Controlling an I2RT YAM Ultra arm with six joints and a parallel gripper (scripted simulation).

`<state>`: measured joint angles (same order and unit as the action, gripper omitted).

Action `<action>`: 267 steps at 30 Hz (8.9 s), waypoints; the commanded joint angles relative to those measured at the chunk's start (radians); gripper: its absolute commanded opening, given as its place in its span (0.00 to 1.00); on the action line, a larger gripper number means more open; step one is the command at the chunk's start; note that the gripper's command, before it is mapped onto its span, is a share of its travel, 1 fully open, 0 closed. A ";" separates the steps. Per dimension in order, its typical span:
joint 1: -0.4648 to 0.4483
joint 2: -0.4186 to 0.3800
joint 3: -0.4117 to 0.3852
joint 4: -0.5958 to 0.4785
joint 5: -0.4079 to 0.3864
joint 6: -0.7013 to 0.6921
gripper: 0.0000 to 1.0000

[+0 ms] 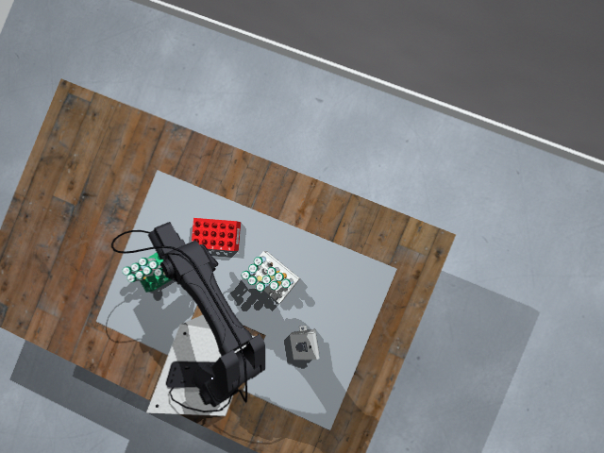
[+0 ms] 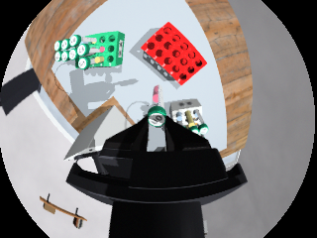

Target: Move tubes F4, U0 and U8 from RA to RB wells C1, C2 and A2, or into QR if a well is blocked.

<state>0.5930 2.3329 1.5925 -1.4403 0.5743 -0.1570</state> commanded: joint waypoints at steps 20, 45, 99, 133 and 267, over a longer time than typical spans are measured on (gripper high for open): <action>-0.049 0.010 0.122 -0.055 0.054 -0.108 0.00; -0.081 0.115 0.299 -0.099 0.063 -0.134 0.00; -0.081 0.091 0.318 -0.112 0.070 -0.145 0.00; -0.084 0.088 0.262 -0.074 0.073 -0.150 0.00; -0.155 0.074 0.086 0.135 0.109 -0.229 0.00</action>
<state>0.4210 2.4393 1.6997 -1.3369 0.6750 -0.3744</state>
